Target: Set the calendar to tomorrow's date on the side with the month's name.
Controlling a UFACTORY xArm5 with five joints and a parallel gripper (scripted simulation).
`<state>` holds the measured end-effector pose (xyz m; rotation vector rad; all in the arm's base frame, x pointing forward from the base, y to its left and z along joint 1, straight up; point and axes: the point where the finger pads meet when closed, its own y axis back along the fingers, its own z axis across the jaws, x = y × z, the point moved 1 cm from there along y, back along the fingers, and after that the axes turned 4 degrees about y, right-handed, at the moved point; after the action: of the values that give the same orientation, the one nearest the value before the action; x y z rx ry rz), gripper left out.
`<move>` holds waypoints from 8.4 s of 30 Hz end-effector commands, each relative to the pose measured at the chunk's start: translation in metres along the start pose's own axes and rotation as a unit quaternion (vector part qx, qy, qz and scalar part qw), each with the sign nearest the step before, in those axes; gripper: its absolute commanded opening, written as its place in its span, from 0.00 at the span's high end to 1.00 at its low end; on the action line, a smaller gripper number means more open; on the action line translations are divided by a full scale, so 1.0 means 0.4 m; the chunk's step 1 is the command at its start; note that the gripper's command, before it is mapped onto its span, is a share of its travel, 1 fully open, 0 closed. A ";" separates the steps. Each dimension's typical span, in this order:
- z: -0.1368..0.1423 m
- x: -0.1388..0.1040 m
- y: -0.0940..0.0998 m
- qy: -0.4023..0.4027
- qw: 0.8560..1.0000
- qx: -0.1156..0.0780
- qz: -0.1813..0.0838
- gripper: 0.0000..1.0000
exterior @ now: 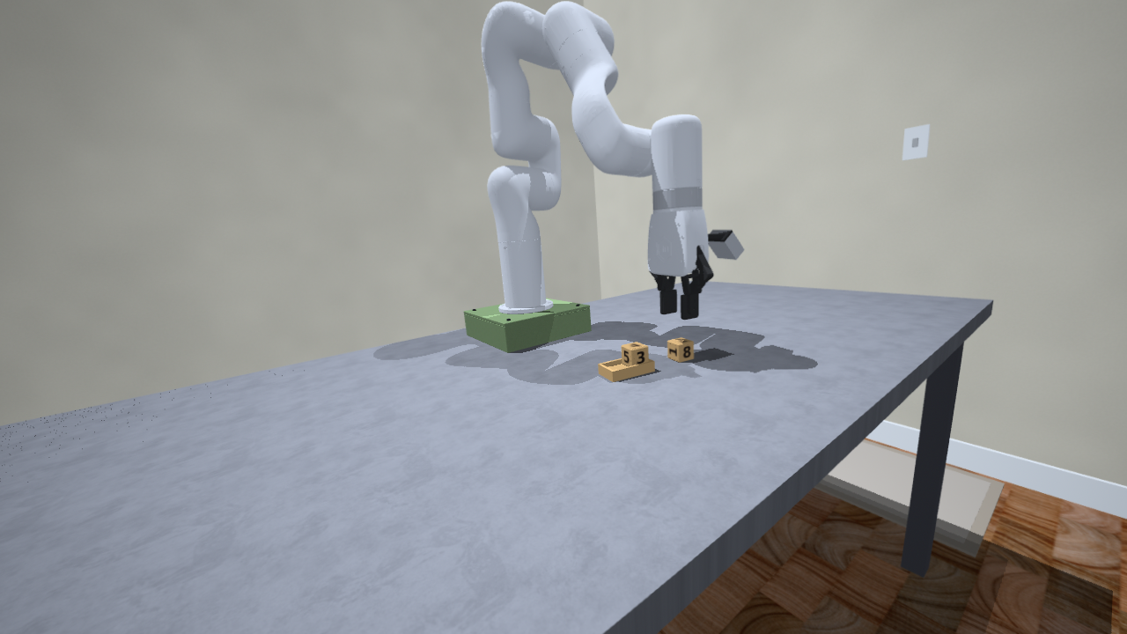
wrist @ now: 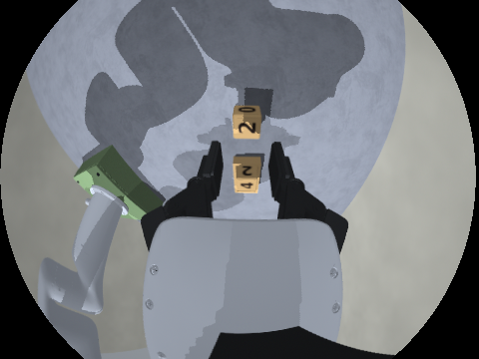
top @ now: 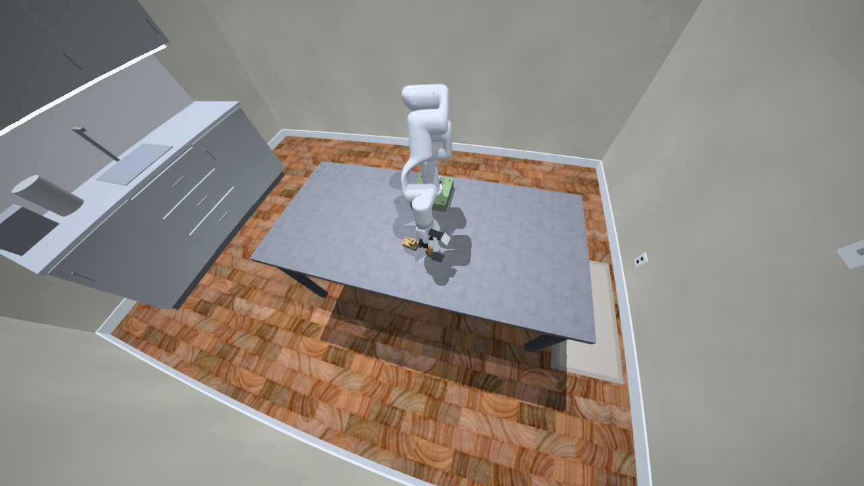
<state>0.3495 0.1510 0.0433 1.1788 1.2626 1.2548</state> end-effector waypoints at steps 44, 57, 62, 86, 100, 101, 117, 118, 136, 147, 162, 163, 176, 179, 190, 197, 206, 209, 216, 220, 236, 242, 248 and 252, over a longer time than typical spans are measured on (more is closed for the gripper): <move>0.003 0.003 -0.089 0.000 1.000 -0.002 0.001 0.51; 0.003 0.003 -0.089 0.000 1.000 -0.002 0.001 0.51; 0.003 0.003 -0.089 0.000 1.000 -0.002 0.001 0.51; 0.003 0.003 -0.089 0.000 1.000 -0.002 0.001 0.51; 0.003 0.003 -0.089 0.000 1.000 -0.002 0.001 0.51; 0.003 0.003 -0.089 0.000 1.000 -0.002 0.001 0.51; 0.003 0.003 -0.089 0.000 1.000 -0.002 0.001 0.51; 0.003 0.003 -0.089 0.000 1.000 -0.002 0.001 0.51; 0.003 0.003 -0.089 0.000 1.000 -0.002 0.001 0.51; 0.003 0.003 -0.089 0.000 1.000 -0.002 0.001 0.51; 0.003 0.003 -0.089 0.000 1.000 -0.002 0.001 0.51; 0.003 0.003 -0.089 0.000 1.000 -0.002 0.001 0.51; 0.003 0.003 -0.089 0.000 1.000 -0.002 0.001 0.51; 0.003 0.003 -0.089 0.000 1.000 -0.002 0.001 0.51; 0.003 0.003 -0.089 0.000 1.000 -0.002 0.001 0.51; 0.003 0.003 -0.089 0.000 1.000 -0.002 0.001 0.51; 0.003 0.003 -0.089 0.000 1.000 -0.002 0.001 0.51; 0.003 0.003 -0.089 0.000 1.000 -0.002 0.001 0.51; 0.003 0.003 -0.089 0.000 1.000 -0.002 0.001 0.51; 0.003 0.003 -0.089 0.000 1.000 -0.002 0.001 0.51; 0.002 0.003 -0.104 0.000 1.000 -0.002 0.001 0.51; 0.002 0.003 -0.120 0.000 1.000 -0.002 0.001 0.51; 0.002 0.003 -0.144 0.000 1.000 -0.002 0.001 0.51; 0.002 0.003 -0.155 0.000 1.000 -0.002 0.001 0.51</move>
<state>0.3487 0.1515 -0.0153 1.1789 1.2627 1.2546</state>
